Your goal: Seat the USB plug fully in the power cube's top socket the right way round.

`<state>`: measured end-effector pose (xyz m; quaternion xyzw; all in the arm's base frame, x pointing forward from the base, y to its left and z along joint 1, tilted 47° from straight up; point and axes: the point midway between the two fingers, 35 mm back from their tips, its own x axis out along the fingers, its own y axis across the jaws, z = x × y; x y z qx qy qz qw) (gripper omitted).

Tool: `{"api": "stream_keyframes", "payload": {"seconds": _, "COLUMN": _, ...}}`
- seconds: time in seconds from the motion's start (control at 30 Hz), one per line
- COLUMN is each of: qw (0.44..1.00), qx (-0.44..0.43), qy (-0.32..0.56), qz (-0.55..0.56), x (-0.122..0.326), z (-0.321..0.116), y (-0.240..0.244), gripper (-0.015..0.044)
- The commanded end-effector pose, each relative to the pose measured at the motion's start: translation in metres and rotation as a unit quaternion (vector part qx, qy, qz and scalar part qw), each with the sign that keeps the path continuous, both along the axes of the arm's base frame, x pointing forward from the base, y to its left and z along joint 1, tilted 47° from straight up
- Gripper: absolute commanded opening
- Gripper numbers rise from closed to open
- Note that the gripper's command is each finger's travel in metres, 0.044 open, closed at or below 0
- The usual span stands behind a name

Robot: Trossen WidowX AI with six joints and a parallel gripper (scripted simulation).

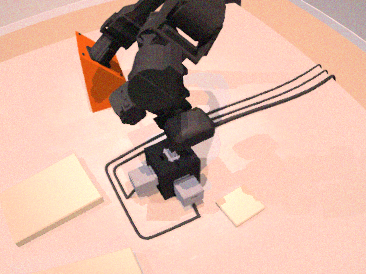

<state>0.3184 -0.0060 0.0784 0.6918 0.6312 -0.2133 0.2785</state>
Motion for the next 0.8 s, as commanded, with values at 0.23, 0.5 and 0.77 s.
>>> {"api": "stream_keyframes", "payload": {"seconds": 0.23, "qw": 1.000, "qx": 0.002, "qy": 0.003, "qz": -0.001, "x": -0.0005, "z": -0.0016, "y": 0.0018, "gripper": 0.0000}}
{"api": "stream_keyframes", "payload": {"seconds": 0.5, "qw": 1.000, "qx": 0.002, "qy": 0.003, "qz": -0.001, "x": -0.0004, "z": -0.0022, "y": 0.0025, "gripper": 0.0000}}
{"api": "stream_keyframes", "payload": {"seconds": 0.77, "qw": 1.000, "qx": 0.002, "qy": 0.003, "qz": -0.001, "x": -0.0003, "z": -0.0029, "y": 0.0032, "gripper": 0.0000}}
